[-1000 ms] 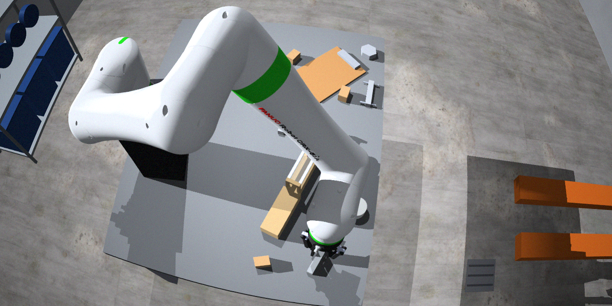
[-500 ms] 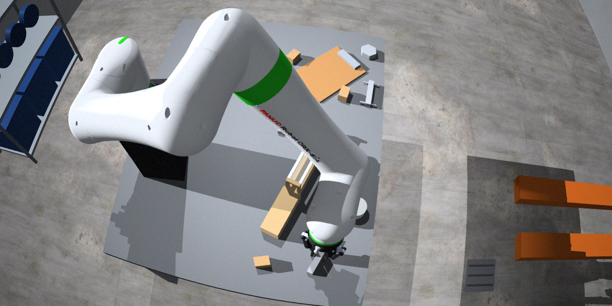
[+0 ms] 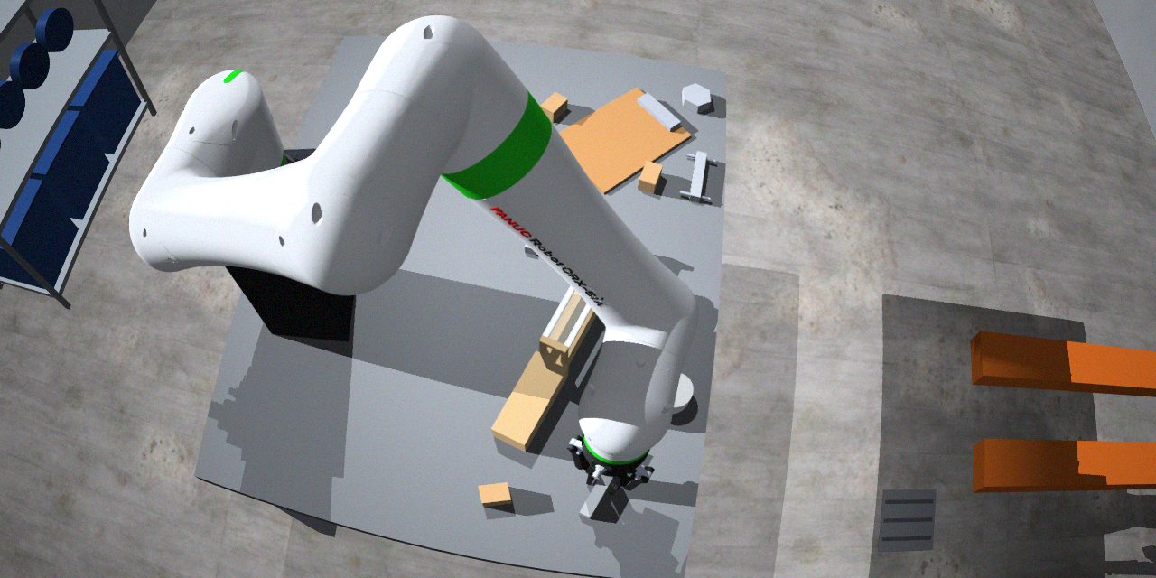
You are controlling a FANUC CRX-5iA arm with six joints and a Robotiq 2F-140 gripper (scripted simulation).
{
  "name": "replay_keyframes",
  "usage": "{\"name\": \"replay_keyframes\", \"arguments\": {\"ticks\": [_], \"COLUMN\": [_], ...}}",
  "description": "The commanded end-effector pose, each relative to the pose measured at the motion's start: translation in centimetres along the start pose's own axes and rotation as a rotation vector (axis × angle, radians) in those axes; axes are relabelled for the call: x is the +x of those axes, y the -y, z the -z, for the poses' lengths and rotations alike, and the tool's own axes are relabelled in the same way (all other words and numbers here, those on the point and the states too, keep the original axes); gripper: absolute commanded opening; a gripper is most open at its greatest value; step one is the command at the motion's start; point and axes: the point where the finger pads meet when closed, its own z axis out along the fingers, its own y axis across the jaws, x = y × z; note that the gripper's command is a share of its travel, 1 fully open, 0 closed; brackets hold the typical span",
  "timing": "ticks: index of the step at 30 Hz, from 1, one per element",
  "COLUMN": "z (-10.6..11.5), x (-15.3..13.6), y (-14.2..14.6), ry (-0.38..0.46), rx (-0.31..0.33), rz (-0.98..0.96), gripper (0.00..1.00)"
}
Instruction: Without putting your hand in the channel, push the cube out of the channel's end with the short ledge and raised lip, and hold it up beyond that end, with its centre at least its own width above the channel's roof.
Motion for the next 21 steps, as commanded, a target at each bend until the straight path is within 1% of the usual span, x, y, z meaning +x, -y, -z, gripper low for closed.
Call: {"name": "replay_keyframes", "arguments": {"ticks": [1,9,10,21], "z": [0.11,0.11,0.11,0.11], "x": [0.00,0.00,0.00,0.00], "y": [-0.12,-0.12,-0.12,-0.12], "ry": [0.000,0.000,0.000,0.000], "rx": [-0.002,-0.002,-0.002,-0.002], "rz": [0.000,0.000,0.000,0.000], "gripper": [0.30,0.30,0.10,0.10]}}
